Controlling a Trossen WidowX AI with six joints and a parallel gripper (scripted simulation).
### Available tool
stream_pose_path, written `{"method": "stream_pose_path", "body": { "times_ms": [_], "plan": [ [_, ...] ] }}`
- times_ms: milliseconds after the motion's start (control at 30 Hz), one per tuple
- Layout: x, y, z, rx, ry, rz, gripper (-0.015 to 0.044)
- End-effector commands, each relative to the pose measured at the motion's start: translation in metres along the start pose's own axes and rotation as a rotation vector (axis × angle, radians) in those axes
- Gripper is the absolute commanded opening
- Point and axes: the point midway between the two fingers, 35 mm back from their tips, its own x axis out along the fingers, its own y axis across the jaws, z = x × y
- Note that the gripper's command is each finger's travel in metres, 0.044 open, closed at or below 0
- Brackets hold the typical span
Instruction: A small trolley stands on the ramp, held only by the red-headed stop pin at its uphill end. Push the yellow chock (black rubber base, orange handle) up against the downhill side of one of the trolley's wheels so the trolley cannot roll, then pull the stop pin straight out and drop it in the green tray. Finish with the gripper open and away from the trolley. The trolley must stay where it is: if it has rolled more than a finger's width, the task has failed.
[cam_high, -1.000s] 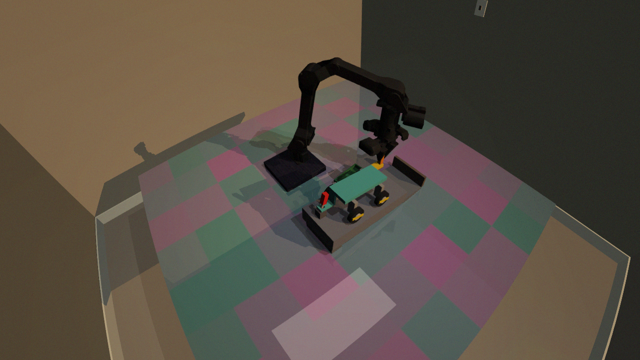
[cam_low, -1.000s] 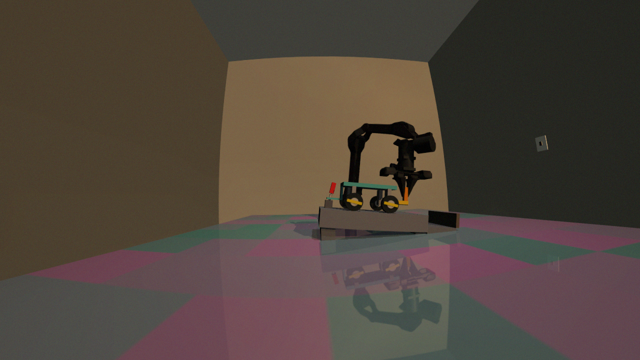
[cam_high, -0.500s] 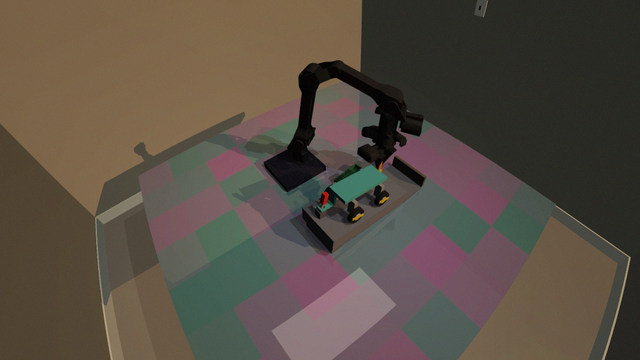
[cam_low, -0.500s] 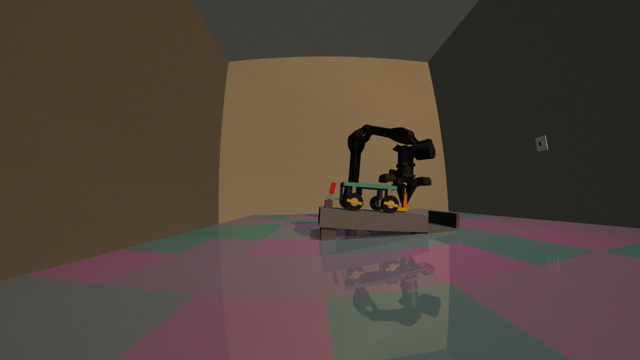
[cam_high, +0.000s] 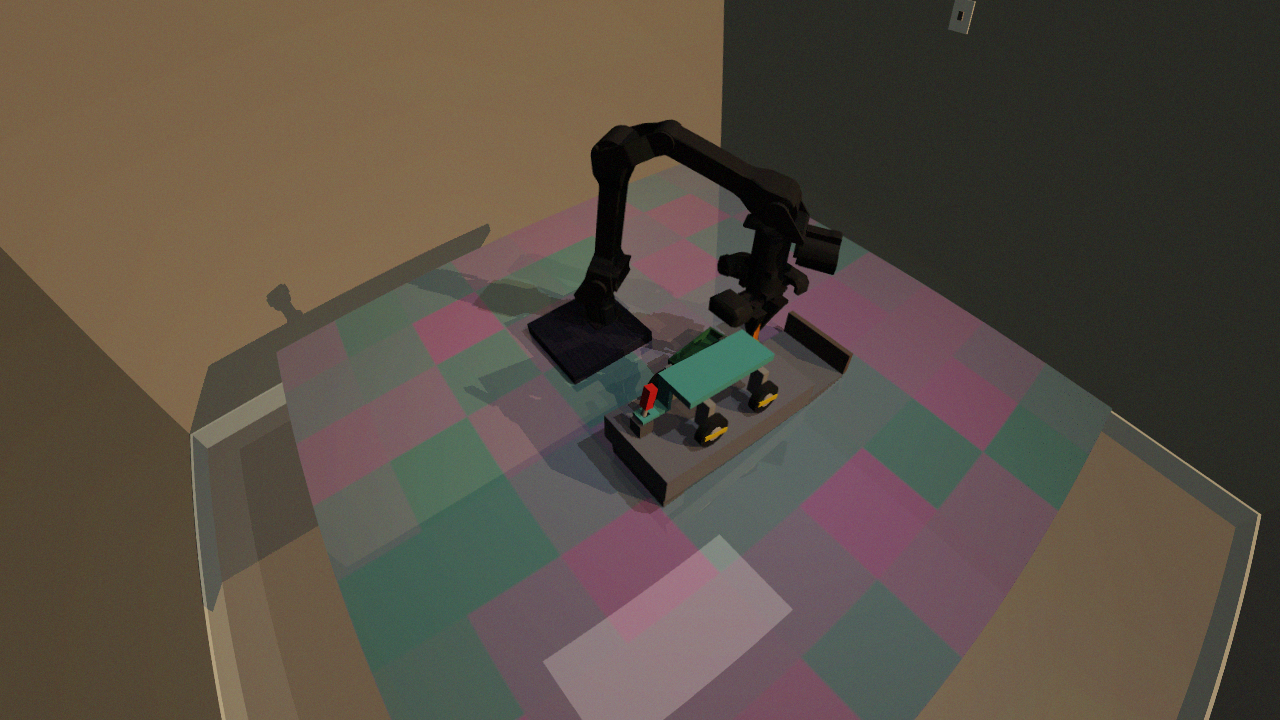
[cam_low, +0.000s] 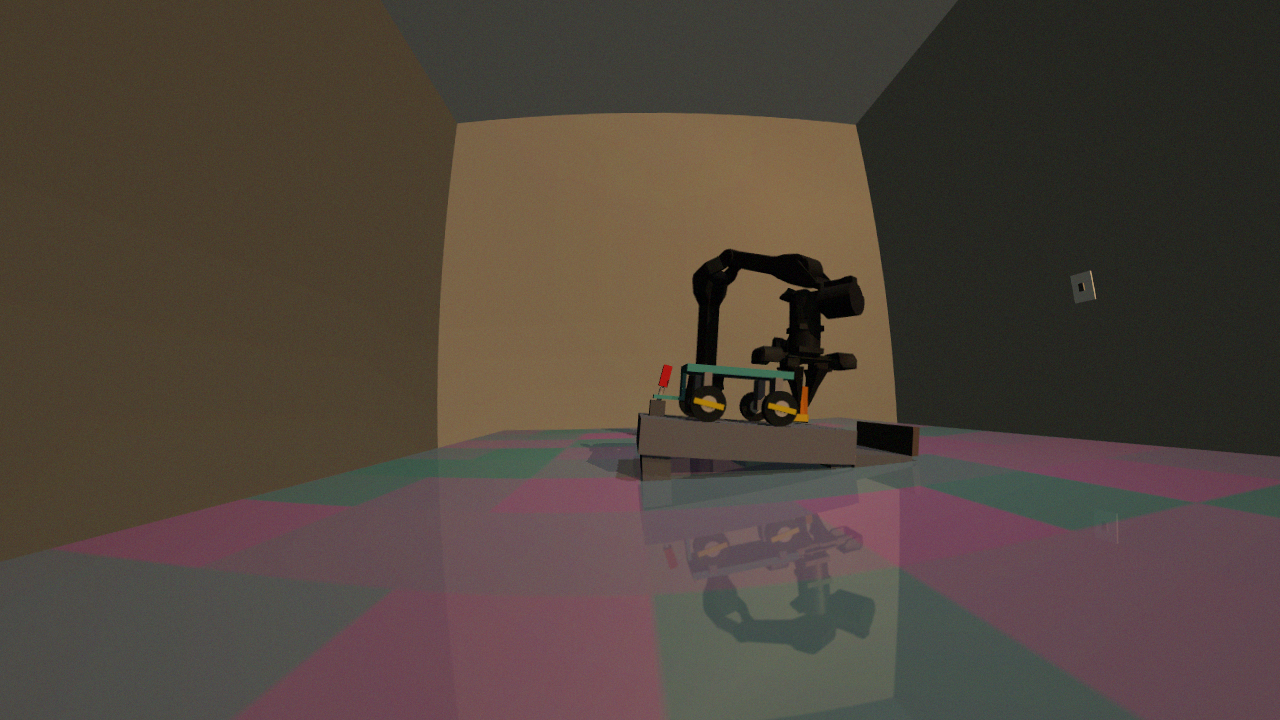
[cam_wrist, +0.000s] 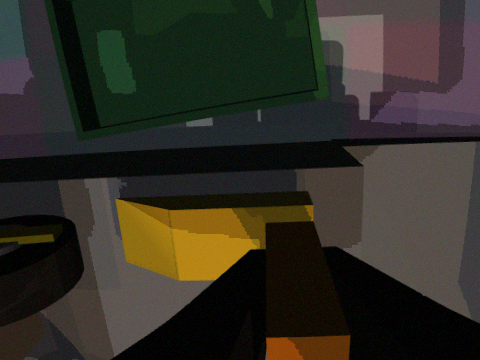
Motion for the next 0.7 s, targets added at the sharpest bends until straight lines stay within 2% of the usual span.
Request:
{"method": "stream_pose_path", "body": {
  "times_ms": [0,667],
  "plan": [
    [0.000,0.005,0.000,-0.001,0.001,0.004,0.0000],
    [-0.001,0.022,0.000,-0.001,0.001,0.006,0.0000]
  ]
}}
